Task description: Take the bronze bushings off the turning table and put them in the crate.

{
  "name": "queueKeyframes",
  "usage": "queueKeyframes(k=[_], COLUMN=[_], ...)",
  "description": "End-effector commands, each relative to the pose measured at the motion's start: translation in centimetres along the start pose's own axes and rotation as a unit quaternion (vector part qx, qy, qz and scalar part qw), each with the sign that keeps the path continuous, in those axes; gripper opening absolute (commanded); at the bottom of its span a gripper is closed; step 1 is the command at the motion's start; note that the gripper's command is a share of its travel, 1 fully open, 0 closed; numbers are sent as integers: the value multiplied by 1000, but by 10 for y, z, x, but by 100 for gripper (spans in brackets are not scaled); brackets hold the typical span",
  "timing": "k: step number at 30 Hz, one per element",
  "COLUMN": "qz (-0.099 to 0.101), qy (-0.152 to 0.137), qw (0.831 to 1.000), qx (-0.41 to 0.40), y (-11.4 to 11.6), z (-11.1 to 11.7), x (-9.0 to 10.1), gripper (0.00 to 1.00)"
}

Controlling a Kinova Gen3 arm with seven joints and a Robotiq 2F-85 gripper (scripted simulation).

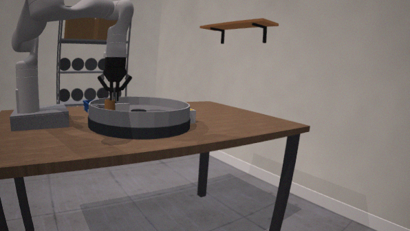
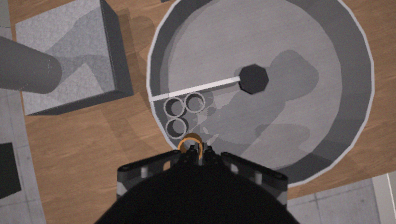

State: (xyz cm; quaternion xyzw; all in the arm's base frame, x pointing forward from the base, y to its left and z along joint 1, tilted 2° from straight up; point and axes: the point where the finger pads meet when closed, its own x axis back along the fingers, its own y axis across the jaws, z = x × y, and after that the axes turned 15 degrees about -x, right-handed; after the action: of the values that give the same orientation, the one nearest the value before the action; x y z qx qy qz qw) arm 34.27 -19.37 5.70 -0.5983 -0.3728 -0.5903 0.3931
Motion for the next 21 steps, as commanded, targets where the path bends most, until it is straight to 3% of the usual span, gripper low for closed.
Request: queueKeyframes(k=[1,21], qz=[-1,1], qy=[-1,-1], qw=[1000,1000], qx=[0,1], y=[1,1], z=[0,0], x=[7,10], gripper=[0,0])
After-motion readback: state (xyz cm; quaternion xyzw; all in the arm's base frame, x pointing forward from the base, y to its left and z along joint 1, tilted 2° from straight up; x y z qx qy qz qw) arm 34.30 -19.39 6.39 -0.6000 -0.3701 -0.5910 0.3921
